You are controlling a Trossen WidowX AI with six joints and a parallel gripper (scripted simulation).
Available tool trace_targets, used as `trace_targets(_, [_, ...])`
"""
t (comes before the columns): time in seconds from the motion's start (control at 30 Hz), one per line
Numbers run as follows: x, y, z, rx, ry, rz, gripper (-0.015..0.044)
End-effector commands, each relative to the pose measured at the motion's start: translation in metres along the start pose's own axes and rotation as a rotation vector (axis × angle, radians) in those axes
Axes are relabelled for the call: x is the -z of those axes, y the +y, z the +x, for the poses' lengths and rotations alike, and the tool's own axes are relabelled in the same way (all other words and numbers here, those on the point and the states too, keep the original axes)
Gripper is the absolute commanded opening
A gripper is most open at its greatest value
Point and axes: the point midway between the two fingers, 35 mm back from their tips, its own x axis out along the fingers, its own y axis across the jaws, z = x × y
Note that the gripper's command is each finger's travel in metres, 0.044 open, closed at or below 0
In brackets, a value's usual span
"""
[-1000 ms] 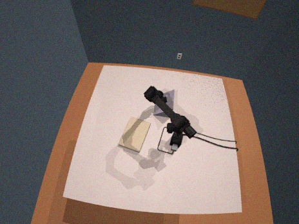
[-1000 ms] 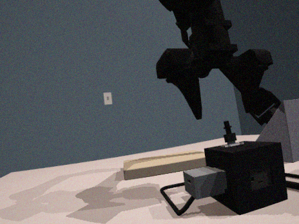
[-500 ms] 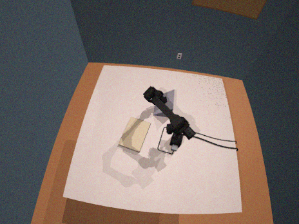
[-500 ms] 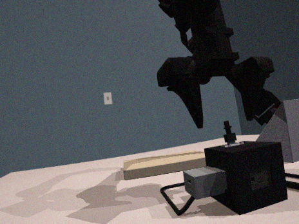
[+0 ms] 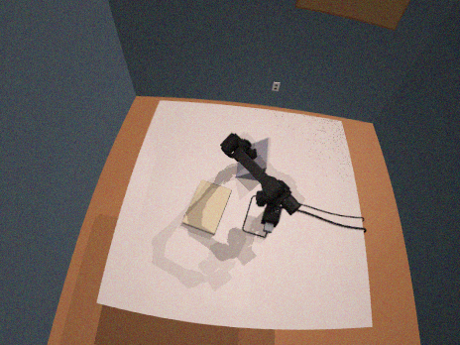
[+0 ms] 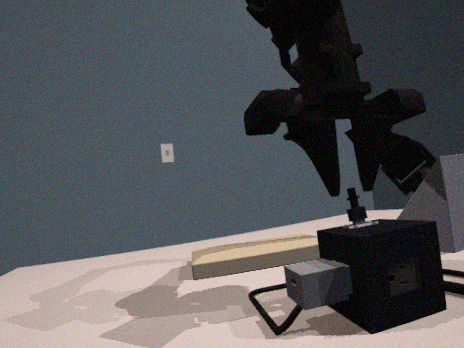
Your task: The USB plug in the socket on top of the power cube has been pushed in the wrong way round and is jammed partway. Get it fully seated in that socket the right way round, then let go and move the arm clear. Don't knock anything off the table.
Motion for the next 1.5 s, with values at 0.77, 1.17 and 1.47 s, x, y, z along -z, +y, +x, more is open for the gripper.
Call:
trace_targets(0.77, [0.000, 0.000, -0.001, -0.001, 0.000, 0.000, 0.0000])
trace_targets(1.17, [0.000, 0.000, -0.009, -0.001, 0.000, 0.000, 0.0000])
trace_targets(1.47, [0.000, 0.000, -0.015, -0.001, 0.000, 0.000, 0.0000])
